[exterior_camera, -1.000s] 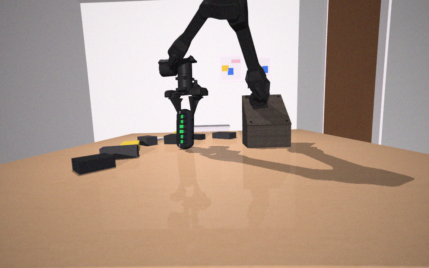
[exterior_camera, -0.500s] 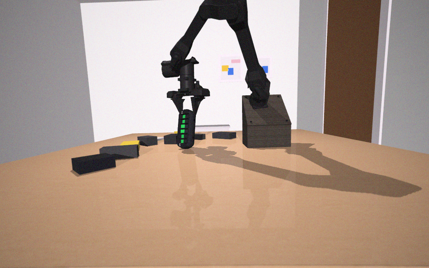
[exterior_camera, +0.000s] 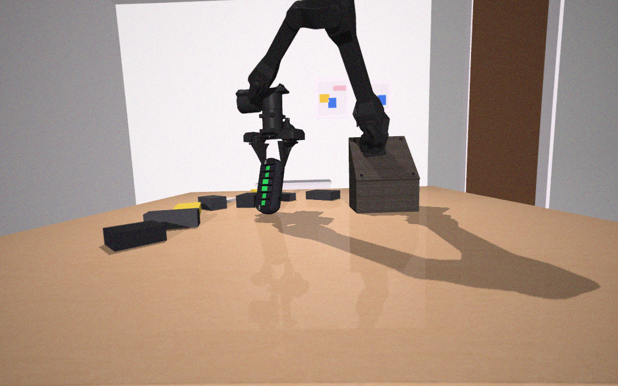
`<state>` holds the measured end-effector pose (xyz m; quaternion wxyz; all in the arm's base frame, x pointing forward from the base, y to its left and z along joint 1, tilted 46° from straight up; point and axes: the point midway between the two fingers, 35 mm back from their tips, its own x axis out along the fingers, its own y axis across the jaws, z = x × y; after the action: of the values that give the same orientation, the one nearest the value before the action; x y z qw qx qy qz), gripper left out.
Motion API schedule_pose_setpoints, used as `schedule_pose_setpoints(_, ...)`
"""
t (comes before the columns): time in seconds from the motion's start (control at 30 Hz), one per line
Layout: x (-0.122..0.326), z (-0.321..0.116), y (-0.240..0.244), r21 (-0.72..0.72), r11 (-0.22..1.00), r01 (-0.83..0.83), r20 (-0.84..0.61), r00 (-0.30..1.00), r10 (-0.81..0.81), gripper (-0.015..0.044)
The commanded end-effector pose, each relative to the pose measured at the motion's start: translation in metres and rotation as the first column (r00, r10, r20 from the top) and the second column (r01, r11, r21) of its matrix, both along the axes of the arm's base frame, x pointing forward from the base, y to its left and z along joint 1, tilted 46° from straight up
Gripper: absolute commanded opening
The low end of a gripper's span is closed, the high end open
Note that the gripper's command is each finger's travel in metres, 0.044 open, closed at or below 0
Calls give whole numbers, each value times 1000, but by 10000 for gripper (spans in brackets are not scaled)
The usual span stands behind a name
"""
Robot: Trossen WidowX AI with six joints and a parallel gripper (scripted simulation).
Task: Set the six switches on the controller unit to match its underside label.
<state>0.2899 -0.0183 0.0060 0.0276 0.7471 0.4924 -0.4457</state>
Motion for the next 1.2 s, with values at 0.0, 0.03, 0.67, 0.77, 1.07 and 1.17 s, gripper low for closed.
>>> schedule_pose_setpoints(0.0,-6,-6,4,3,1000,-14,-11,1000,14,338)
schedule_pose_setpoints(0.03,-6,-6,4,3,1000,-14,-11,1000,14,338)
schedule_pose_setpoints(0.67,-15,-18,1,3,1000,-14,-12,1000,14,338)
schedule_pose_setpoints(0.77,-16,-20,0,3,1000,-14,-12,1000,14,338)
schedule_pose_setpoints(1.07,-20,-26,-1,3,1000,-14,-12,1000,14,338)
schedule_pose_setpoints(1.17,-21,-28,-1,3,1000,-14,-12,1000,14,338)
